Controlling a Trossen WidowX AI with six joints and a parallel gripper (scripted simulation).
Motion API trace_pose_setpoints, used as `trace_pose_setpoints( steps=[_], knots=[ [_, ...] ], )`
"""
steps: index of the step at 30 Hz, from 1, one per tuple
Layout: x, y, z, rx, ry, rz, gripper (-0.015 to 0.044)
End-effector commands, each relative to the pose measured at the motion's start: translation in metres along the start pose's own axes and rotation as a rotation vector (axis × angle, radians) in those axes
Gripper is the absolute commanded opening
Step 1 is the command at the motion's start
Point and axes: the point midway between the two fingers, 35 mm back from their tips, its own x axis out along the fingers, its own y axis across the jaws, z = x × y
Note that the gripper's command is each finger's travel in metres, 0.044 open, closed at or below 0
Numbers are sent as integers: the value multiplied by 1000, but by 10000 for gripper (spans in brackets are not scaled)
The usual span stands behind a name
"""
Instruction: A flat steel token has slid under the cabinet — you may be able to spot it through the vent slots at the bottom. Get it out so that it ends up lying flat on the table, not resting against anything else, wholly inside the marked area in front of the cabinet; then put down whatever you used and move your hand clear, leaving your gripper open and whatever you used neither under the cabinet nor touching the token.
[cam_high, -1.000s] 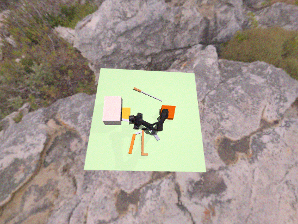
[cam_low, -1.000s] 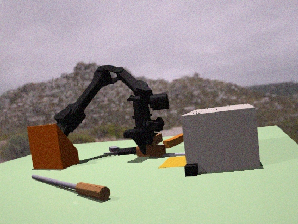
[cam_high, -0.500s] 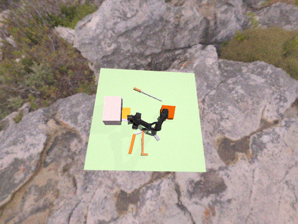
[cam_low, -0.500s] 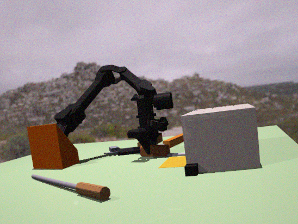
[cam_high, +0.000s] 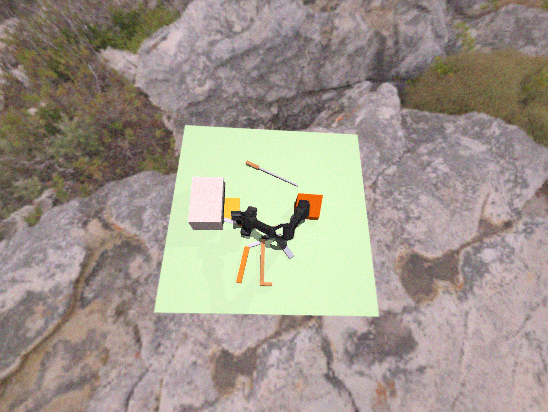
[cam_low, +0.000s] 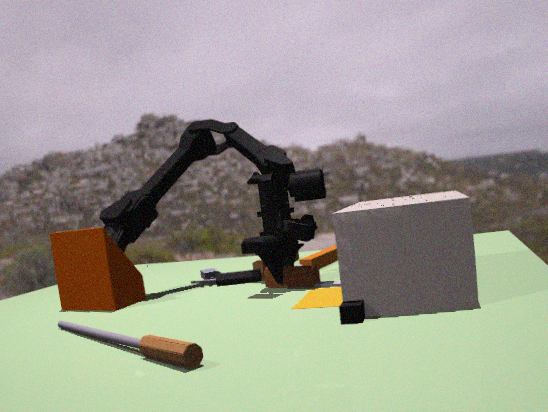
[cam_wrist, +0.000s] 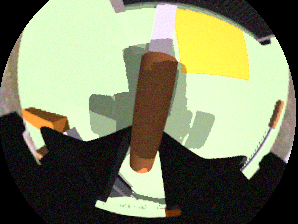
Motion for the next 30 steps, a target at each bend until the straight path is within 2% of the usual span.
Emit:
trace_pose_setpoints(
  steps=[1,30],
  knots=[
    [0,1,6,-7,-1,3,0],
    [-1,3,35,-8,-2,3,0]
  ],
)
